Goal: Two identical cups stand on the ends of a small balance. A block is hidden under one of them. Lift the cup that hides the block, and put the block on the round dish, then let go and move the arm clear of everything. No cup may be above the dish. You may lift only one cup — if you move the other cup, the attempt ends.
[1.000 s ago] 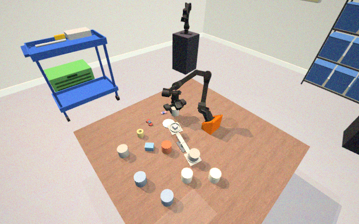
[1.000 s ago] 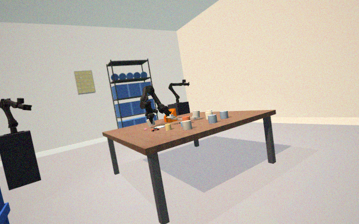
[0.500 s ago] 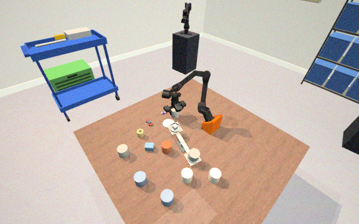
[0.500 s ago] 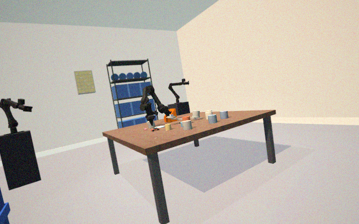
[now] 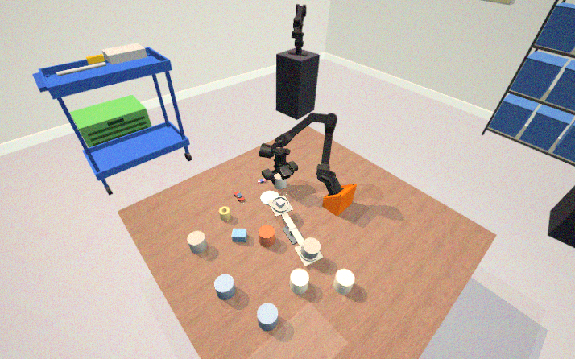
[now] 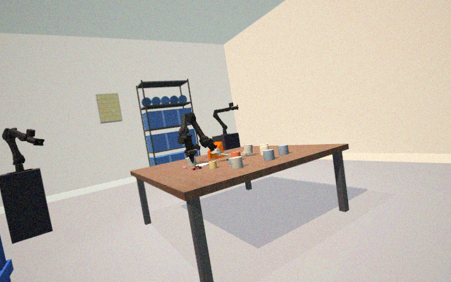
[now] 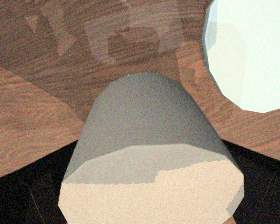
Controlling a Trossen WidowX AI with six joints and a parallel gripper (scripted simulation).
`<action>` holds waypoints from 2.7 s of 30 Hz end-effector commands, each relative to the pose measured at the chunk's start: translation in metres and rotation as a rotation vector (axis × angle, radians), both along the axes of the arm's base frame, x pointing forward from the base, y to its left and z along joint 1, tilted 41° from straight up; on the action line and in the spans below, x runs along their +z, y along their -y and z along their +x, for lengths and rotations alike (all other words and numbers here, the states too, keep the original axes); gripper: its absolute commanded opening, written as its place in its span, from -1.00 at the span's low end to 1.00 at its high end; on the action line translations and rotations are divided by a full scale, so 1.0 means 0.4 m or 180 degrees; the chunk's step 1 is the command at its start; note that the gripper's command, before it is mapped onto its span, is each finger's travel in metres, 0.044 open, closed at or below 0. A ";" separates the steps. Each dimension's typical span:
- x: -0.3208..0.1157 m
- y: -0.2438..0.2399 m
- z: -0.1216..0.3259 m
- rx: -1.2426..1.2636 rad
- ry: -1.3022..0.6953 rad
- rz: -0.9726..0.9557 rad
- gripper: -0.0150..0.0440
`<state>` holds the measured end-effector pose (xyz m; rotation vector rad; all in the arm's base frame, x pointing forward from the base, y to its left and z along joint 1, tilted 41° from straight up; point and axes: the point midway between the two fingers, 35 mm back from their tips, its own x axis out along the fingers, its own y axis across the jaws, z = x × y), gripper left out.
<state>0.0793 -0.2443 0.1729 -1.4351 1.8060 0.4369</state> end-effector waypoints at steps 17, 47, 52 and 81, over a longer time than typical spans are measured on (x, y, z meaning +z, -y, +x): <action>0.133 -0.094 0.060 0.0061 0.0286 -0.0177 0.47; 0.073 -0.158 0.211 -0.2288 0.2287 0.0090 0.39; 0.061 -0.176 0.237 -0.2729 0.2607 0.0108 0.39; -0.003 -0.306 0.364 -0.5277 0.4458 -0.0133 0.39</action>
